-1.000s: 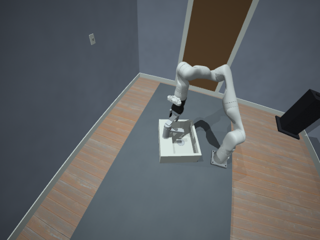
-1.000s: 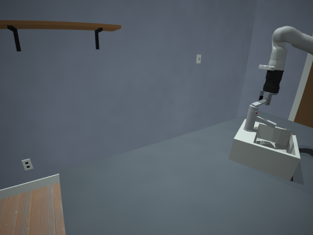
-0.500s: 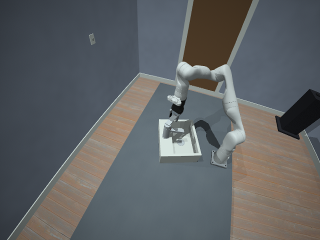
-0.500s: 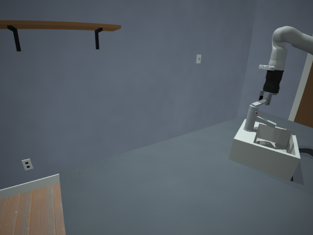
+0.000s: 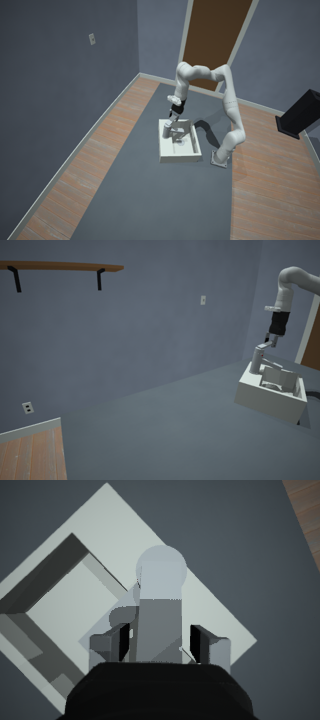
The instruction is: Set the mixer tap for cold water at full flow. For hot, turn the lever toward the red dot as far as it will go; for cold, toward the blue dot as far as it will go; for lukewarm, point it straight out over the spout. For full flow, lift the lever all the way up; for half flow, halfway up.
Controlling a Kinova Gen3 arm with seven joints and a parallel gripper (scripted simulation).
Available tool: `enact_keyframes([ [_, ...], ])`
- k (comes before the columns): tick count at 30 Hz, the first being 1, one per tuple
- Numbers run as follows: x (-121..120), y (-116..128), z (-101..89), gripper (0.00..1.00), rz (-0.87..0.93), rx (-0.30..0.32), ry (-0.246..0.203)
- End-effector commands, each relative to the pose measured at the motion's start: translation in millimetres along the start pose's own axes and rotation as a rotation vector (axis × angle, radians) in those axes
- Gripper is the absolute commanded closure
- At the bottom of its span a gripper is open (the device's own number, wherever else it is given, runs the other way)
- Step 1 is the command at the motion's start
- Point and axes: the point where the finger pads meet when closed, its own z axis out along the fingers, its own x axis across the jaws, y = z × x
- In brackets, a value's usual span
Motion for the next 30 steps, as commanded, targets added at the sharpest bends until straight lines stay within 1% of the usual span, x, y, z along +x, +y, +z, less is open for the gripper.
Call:
enact_keyframes([
  [1,0,0,-0.6,0.00,0.000,0.000,0.001],
  [19,0,0,-1.5,0.00,0.000,0.000,0.001],
  [30,0,0,-13.4,0.00,0.000,0.000,0.001],
])
